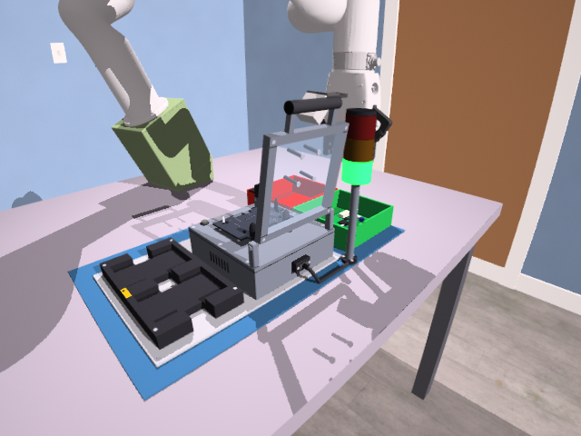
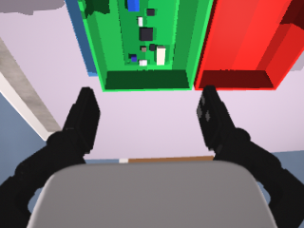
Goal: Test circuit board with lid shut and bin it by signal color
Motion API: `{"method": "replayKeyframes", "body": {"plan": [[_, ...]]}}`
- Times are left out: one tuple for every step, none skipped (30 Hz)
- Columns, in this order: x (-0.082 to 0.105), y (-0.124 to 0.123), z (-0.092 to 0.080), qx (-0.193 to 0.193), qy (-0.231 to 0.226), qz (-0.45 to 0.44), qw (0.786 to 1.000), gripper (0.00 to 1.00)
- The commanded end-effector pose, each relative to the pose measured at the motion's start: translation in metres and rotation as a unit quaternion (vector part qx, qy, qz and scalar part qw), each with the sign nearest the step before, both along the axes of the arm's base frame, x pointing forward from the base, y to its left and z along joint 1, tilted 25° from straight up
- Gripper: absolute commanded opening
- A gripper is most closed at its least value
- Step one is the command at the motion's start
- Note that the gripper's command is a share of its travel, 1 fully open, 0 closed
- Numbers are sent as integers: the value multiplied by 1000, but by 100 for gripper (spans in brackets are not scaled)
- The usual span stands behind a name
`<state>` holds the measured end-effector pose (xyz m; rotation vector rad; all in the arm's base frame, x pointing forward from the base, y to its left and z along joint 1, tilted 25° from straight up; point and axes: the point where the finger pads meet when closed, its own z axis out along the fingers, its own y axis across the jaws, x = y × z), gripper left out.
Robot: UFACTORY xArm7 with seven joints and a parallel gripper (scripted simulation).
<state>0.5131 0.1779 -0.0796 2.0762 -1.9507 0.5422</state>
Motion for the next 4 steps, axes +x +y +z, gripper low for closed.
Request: {"method": "replayKeyframes", "body": {"plan": [[1, 2, 2, 2, -2, 1, 1000, 100], [1, 2, 2, 2, -2, 1, 1000, 100], [1, 2, 2, 2, -2, 1, 1000, 100], [1, 2, 2, 2, -2, 1, 1000, 100]]}}
